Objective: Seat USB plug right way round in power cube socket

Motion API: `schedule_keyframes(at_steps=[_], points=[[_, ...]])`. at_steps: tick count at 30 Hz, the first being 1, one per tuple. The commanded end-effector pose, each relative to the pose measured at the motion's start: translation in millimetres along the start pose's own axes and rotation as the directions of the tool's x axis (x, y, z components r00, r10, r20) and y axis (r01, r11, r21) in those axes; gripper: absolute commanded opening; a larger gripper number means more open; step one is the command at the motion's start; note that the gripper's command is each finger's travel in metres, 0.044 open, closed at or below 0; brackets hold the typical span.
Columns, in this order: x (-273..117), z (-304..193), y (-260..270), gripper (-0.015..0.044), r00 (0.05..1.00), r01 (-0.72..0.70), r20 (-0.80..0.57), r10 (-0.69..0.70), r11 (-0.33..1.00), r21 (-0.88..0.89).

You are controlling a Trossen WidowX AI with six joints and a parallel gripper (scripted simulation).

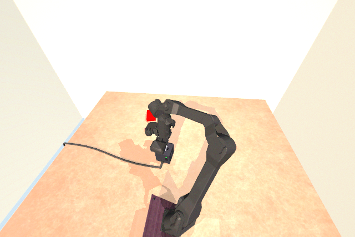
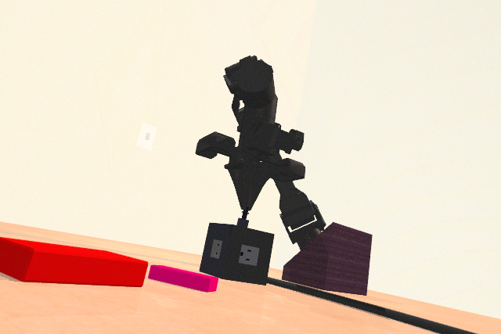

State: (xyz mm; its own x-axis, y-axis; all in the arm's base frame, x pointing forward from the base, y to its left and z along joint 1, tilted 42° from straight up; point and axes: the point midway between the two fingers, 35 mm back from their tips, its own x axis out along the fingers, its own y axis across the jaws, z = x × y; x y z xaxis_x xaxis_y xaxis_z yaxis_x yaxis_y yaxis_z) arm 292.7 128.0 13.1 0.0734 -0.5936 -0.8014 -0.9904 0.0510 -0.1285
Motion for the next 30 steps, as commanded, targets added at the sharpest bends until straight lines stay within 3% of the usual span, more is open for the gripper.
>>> schedule_keyframes(at_steps=[1, 30], points=[[0.8, -0.6, -0.6, 0.0, 1.0, 0.003, -0.002, -0.003, 1.0, -0.002], [2.8, -0.7, -0.6, 0.0, 1.0, 0.003, -0.002, -0.003, 1.0, -0.002]])
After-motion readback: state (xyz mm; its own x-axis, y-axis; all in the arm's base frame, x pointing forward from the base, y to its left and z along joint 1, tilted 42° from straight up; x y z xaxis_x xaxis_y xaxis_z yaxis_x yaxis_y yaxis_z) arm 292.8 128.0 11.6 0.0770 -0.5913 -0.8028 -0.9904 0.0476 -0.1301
